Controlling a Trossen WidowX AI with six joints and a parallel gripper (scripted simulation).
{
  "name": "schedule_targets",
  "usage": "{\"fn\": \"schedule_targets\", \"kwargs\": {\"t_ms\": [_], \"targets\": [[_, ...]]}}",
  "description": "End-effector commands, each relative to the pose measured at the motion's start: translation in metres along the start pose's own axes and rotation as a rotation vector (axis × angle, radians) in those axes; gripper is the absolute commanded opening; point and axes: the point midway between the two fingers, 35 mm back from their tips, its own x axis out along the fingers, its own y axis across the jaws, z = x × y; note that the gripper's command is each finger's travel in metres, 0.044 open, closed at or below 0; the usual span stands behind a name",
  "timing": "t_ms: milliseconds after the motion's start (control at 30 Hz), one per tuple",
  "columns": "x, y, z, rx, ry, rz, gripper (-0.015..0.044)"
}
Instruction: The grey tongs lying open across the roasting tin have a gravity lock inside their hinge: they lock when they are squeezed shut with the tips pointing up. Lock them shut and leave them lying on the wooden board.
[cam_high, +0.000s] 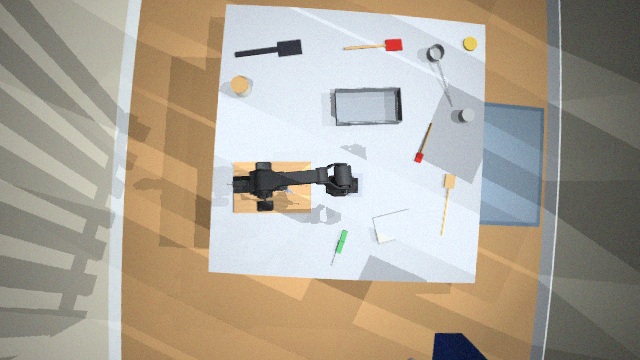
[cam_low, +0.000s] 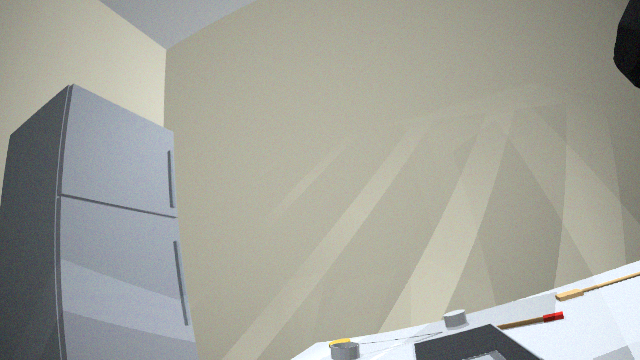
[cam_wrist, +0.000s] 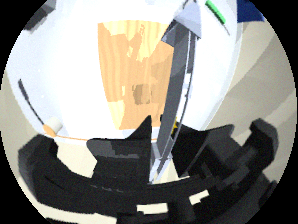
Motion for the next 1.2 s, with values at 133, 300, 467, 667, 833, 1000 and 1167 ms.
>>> {"fn": "schedule_targets", "kwargs": {"t_ms": [133, 300, 467, 667, 833, 1000, 1167], "targets": [[0.0009, 0.0012, -0.0015, 0.06, 0.105, -0.032, -0.015], [0.0008, 0.0026, -0.0033, 0.084, 0.176, -0.045, -0.015], [0.0001, 0.0043, -0.0049, 0.098, 0.247, -0.052, -0.015], [-0.0012, 0.0057, -0.0059, 0.1, 0.33, -0.06, -0.015], [-0.0026, 0.0066, -0.006, 0.089, 0.396, -0.063, -0.015], [-0.0038, 0.0074, -0.0051, 0.067, 0.457, -0.061, -0.015], [-0.0049, 0.0078, -0.0032, 0.037, 0.513, -0.057, -0.015]]}}
